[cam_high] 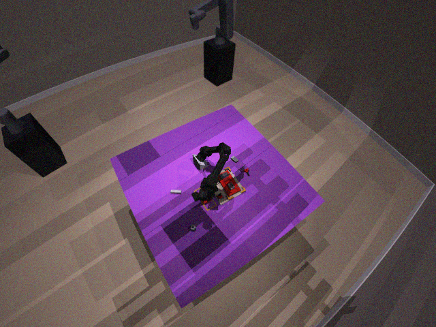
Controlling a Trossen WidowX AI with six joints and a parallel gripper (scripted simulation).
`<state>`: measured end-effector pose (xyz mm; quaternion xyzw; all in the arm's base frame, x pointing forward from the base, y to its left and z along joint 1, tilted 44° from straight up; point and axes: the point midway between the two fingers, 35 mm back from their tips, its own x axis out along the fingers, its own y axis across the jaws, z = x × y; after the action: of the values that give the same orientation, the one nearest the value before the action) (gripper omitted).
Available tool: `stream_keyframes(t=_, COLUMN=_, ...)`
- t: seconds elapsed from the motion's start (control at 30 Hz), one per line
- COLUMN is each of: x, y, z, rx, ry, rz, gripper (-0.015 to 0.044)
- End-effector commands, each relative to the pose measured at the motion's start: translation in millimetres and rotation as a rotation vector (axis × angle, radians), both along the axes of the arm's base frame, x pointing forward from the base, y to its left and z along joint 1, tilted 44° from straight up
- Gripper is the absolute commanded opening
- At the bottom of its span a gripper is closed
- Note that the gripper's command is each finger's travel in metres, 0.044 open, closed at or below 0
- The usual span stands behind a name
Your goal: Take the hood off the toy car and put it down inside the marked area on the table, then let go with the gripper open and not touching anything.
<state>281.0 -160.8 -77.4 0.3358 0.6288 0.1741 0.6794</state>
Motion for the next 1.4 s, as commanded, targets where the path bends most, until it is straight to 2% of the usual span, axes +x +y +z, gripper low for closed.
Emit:
stream_keyframes(t=0.0, x=0.3, y=2.0, z=-1.3, rx=0.005, ry=0.001, rz=-0.007, gripper=0.0)
stream_keyframes(t=0.73, x=1.9, y=9.3, z=-9.0, rx=0.006, ry=0.001, rz=-0.007, gripper=0.0)
stream_keyframes(t=1.27, x=1.7, y=7.6, z=-8.1, rx=0.0, ry=0.0, rz=0.0, gripper=0.042)
stream_keyframes(t=1.3, x=1.6, y=6.4, z=-7.1, rx=0.0, ry=0.0, rz=0.0, gripper=0.044)
stream_keyframes(t=1.37, x=1.1, y=0.6, z=-1.6, rx=0.001, ry=0.0, rz=0.0, gripper=0.044)
